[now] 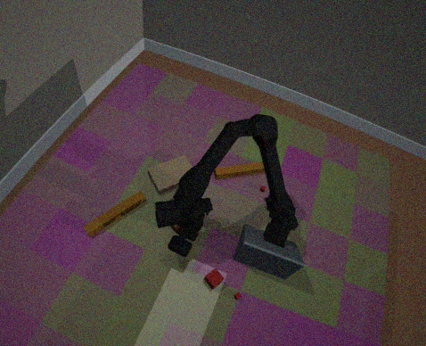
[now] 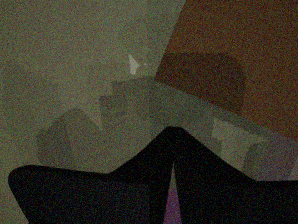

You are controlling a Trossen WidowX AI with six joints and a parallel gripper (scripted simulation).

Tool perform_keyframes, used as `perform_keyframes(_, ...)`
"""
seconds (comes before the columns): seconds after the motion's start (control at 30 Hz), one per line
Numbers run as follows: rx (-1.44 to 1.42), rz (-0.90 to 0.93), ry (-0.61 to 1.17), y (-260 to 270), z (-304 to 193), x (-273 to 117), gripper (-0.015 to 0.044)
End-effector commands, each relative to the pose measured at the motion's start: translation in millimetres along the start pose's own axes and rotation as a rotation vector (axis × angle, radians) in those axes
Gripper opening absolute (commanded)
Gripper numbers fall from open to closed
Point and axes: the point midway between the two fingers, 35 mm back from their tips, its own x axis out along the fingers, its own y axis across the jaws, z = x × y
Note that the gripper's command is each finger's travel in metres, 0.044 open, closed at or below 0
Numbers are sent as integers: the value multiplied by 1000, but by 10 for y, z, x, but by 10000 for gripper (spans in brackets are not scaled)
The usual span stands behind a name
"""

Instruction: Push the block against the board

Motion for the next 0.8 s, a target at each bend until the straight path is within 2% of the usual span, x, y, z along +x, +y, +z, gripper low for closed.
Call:
perform_keyframes(0.0,2,4,3,8,-86,2,0)
perform_keyframes(0.5,2,1,4,6,-308,18,0)
perform_keyframes(0.57,-1,0,2,12,-249,-104,0)
perform_keyframes(0.67,2,3,5,8,-257,-507,0)
perform_keyframes(0.77,2,3,5,5,-260,-539,0)
